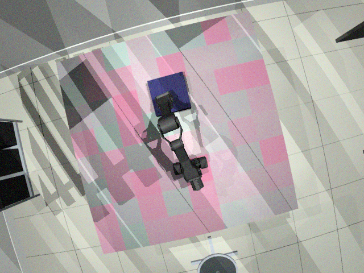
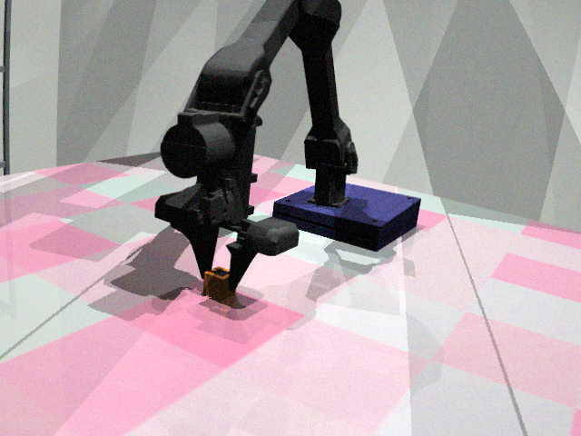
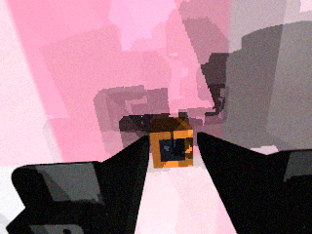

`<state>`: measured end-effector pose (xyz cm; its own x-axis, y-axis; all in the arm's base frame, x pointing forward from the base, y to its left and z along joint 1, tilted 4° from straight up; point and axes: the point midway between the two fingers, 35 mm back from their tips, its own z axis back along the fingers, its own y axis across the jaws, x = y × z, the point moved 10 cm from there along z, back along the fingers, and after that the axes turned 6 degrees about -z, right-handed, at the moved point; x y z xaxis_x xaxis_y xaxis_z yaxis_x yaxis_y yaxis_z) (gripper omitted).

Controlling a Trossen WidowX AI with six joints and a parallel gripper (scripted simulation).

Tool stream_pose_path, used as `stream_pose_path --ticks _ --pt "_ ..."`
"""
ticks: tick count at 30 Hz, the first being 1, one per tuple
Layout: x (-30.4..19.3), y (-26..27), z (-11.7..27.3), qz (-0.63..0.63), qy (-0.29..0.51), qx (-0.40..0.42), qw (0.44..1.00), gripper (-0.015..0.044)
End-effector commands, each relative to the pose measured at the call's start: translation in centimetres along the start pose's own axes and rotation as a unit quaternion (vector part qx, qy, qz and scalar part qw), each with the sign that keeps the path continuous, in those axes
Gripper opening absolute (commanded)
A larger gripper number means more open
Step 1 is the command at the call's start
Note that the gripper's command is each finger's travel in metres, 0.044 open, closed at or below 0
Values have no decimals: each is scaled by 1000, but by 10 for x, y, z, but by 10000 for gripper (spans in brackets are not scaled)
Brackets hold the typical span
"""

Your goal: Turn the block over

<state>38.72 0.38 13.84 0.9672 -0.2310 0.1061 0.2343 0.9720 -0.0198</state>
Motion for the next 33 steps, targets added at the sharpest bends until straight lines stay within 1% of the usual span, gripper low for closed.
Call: stream_pose_path --ticks 1,15,16,21,27,33 --pt "0 0 0 3 0 3 1000 118" --pt "0 0 0 3 0 3 1000 25" --pt "0 0 1 3 0 3 1000 0" --pt "0 0 29 3 0 3 1000 0" --pt "0 0 29 3 -5 4 1000 0" --pt "-7 0 24 4 -46 8 999 0"
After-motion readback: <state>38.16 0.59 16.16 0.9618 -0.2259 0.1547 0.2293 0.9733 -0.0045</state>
